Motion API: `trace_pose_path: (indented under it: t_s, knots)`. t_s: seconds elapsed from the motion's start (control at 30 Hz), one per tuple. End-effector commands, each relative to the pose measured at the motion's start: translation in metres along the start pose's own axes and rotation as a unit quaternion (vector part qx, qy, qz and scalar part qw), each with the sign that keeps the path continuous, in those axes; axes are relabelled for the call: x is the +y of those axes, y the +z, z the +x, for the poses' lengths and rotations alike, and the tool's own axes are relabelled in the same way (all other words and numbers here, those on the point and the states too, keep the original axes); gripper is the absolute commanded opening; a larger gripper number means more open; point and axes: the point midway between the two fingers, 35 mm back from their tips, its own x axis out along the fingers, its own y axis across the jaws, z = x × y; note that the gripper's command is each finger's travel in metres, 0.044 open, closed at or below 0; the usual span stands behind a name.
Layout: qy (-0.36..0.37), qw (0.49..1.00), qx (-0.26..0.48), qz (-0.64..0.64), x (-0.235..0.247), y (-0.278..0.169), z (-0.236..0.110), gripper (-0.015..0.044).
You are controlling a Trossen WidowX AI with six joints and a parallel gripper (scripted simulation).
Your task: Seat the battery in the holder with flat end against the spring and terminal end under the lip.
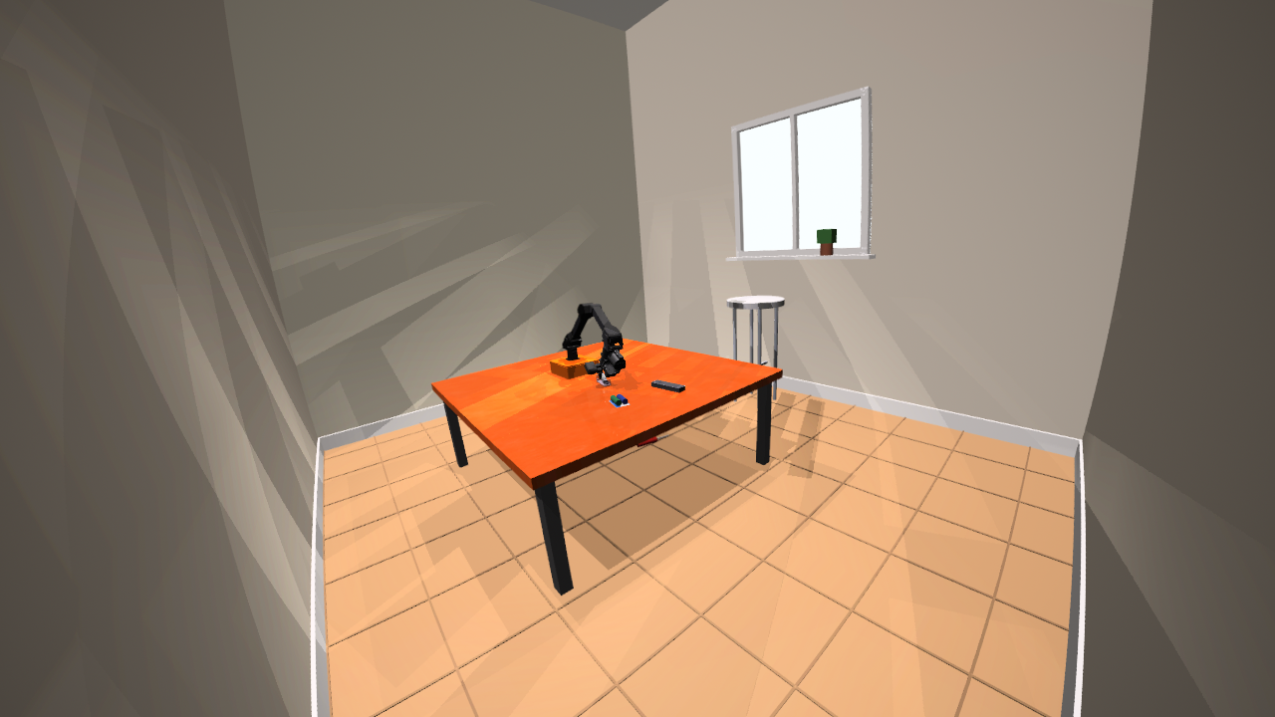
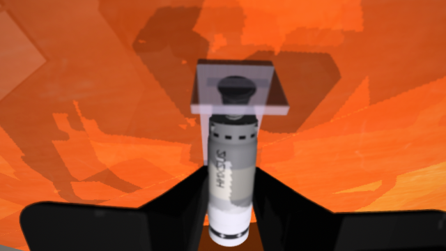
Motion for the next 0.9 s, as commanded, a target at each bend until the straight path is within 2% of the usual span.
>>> trace_pose_path:
  t_s: [0.0,0.87]
  knots:
    - [-0.002,1.0,-0.013,-0.003,-0.0002,0.0066,-0.0035,0.0081]
    - [-0.002,1.0,-0.019,-0.002,-0.0002,0.0104,-0.006,0.0081]
